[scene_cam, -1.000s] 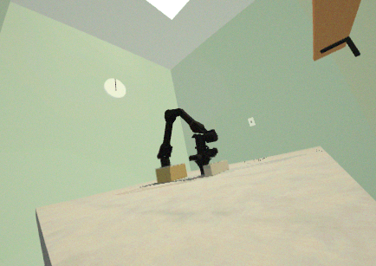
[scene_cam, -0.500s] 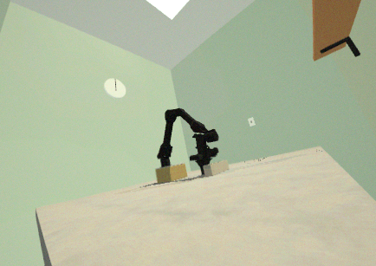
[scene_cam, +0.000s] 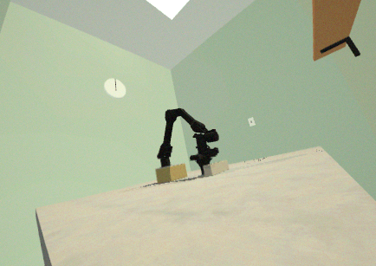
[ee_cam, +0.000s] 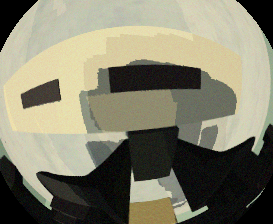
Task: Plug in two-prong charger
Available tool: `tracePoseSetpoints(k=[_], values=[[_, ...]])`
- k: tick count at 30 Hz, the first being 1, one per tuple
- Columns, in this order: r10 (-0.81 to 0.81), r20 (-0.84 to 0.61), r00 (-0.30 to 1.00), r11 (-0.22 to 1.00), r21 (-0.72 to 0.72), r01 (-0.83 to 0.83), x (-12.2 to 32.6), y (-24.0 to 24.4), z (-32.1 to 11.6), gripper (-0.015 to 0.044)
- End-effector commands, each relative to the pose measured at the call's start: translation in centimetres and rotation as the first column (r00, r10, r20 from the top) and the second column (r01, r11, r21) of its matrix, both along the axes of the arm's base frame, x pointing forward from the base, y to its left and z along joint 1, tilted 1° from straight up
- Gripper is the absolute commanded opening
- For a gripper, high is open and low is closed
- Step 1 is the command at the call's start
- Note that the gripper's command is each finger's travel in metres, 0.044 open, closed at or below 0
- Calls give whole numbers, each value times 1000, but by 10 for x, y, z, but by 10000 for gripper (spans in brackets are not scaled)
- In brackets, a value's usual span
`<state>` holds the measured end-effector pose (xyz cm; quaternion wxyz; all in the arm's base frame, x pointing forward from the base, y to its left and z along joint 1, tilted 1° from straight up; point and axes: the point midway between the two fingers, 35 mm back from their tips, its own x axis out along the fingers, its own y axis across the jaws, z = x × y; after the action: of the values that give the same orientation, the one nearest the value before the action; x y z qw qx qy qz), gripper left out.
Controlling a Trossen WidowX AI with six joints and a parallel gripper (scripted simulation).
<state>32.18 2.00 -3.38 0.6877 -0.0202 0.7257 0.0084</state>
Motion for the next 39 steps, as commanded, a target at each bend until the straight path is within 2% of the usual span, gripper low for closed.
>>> tracePoseSetpoints(k=[1, 39], values=[[-2, 12, 1000, 1000, 2, 2, 5, 0, 1, 0], [-2, 13, 1000, 1000, 2, 2, 20, 1, 4, 0]])
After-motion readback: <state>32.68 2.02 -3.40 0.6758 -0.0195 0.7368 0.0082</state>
